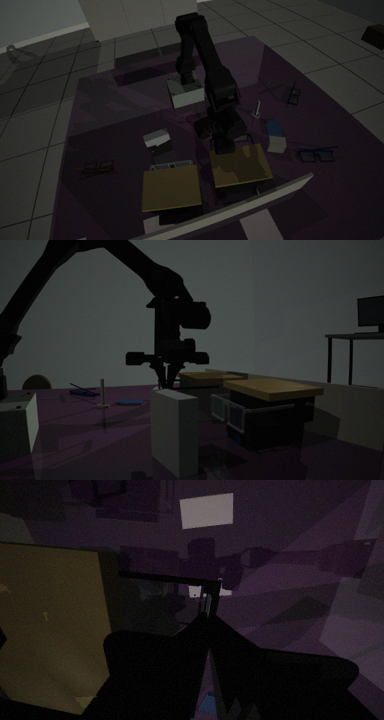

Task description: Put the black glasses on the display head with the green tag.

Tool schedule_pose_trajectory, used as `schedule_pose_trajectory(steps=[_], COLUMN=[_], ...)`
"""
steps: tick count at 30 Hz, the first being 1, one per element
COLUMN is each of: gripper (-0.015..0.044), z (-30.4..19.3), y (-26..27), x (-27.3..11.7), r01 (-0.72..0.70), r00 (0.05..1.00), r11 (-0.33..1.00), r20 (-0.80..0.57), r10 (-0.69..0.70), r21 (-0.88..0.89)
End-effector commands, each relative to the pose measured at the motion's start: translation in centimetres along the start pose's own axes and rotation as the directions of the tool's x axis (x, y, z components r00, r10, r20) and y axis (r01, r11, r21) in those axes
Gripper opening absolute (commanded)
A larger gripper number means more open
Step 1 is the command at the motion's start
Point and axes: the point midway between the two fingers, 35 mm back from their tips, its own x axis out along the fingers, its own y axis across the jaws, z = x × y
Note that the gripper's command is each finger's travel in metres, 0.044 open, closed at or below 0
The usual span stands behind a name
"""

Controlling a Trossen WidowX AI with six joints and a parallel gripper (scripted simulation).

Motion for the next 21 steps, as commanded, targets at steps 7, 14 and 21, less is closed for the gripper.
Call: schedule_pose_trajectory(steps=[7, 14, 21], gripper=[0.0000, 0.0000, 0.0000], z=[0.0, 0.0, 0.0], y=[1.5, 2.2, 2.3], x=[0.0, 0.0, 0.0], r01=[-0.001, -0.002, -0.002], r00=[1.000, 1.000, 1.000], r11=[1.000, 1.000, 1.000], r20=[-0.002, -0.002, -0.002], r10=[0.001, 0.002, 0.002], r21=[-0.003, -0.003, -0.003])
